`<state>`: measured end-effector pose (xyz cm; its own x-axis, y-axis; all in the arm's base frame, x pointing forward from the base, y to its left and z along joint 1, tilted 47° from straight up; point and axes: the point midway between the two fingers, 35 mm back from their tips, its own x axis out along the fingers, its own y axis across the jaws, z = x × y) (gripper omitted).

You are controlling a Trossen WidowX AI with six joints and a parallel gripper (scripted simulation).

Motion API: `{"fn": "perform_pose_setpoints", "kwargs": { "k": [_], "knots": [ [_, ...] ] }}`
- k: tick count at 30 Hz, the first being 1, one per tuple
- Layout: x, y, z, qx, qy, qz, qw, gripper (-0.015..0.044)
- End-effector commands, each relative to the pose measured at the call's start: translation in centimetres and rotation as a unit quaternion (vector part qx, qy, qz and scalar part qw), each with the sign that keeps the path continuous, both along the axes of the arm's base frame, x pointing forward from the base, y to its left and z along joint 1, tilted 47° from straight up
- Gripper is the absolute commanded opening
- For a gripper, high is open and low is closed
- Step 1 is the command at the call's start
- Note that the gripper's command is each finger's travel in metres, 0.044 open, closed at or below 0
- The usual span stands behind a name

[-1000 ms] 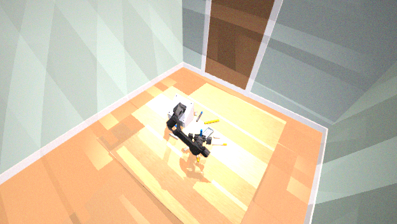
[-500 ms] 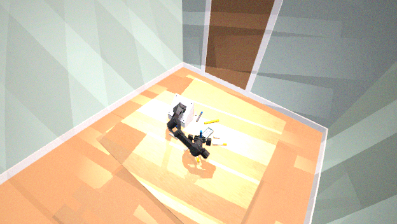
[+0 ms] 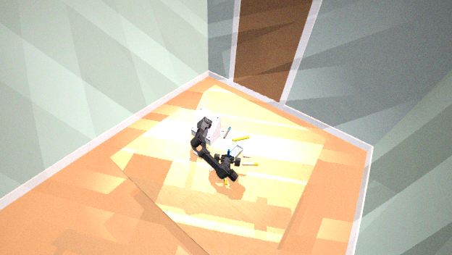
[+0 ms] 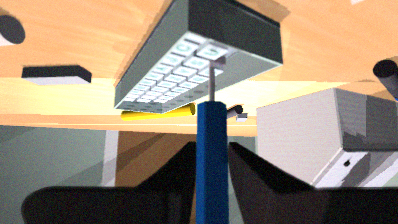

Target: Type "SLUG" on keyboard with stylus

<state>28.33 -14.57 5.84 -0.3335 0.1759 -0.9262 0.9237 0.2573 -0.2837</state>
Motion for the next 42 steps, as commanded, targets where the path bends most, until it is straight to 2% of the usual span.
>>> {"fn": "perform_pose_setpoints", "kwargs": {
  "k": [1,27,36,42],
  "knots": [
    [0.0,-0.2,-0.1,-0.001,-0.001,0.003,1.0,0.0081],
    [0.0,-0.6,-0.5,-0.001,-0.001,0.003,1.0,0.0081],
    [-0.1,2.0,1.9,-0.001,-0.001,0.003,1.0,0.0081],
    [0.0,1.8,1.9,-0.003,-0.003,0.007,1.0,0.0085]
  ]
}}
